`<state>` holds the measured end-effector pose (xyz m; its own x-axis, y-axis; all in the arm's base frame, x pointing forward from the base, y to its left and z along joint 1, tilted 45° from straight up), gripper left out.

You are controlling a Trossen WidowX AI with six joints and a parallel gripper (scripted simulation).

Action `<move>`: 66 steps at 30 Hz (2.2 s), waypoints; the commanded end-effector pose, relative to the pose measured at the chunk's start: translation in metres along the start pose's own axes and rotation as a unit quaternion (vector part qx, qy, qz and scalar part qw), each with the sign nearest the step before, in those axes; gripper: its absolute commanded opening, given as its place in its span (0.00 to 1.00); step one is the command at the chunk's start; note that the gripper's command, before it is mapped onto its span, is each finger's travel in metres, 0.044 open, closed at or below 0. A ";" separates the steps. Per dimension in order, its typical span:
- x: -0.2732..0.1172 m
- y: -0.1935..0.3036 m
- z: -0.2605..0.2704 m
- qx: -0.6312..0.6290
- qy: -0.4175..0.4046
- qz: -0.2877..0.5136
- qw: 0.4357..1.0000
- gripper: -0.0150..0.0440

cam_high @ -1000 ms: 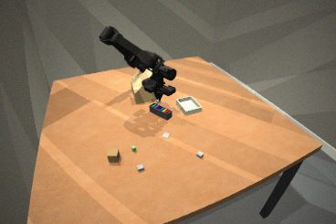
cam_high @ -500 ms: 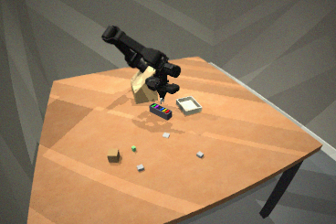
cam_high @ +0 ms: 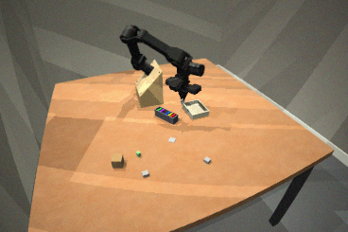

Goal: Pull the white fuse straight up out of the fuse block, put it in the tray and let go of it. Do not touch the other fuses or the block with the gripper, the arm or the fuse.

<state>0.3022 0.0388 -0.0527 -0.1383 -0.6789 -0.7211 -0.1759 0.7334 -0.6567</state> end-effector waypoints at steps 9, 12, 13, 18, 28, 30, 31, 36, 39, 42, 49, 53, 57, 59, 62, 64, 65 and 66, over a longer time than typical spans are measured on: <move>0.003 0.064 0.012 0.002 0.000 -0.001 1.000 0.25; 0.004 0.080 0.013 0.003 0.001 -0.002 1.000 0.25; 0.005 0.083 0.013 0.003 0.001 -0.003 1.000 0.25; 0.006 0.084 0.013 0.003 0.001 -0.003 1.000 0.25; 0.022 0.083 0.013 0.003 0.001 -0.003 1.000 0.25; 0.025 0.083 0.013 0.003 0.001 -0.003 1.000 0.25; 0.027 0.083 0.013 0.003 0.001 -0.003 1.000 0.25; 0.035 0.083 0.013 0.003 0.001 -0.003 1.000 0.25; 0.040 0.083 0.013 0.003 0.001 -0.003 1.000 0.25; 0.044 0.083 0.012 0.003 0.001 -0.004 1.000 0.25; 0.042 0.083 0.014 0.007 0.001 -0.001 1.000 0.43; 0.042 0.083 0.014 0.007 0.001 -0.001 1.000 0.61; 0.042 0.083 0.014 0.007 0.001 -0.001 1.000 0.79; 0.031 0.083 0.014 0.005 0.001 -0.001 1.000 0.81; 0.005 0.084 0.013 0.003 0.001 -0.003 1.000 0.81; 0.005 0.084 0.013 0.003 0.001 -0.003 1.000 0.81; 0.005 0.084 0.013 0.003 0.001 -0.003 1.000 0.81; 0.005 0.084 0.013 0.003 0.001 -0.003 1.000 0.81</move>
<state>0.2967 0.0939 -0.1188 -0.1404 -0.6874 -0.7126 -0.1806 0.7254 -0.6642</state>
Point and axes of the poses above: the point midway between the two fingers, 35 mm back from their tips, its own x axis out along the fingers, its own z axis across the jaws, y = z × x, the point moved 6 cm from there along -x, back along the fingers, and after that the axes turned 14 degrees about x, right-handed, at the moved point
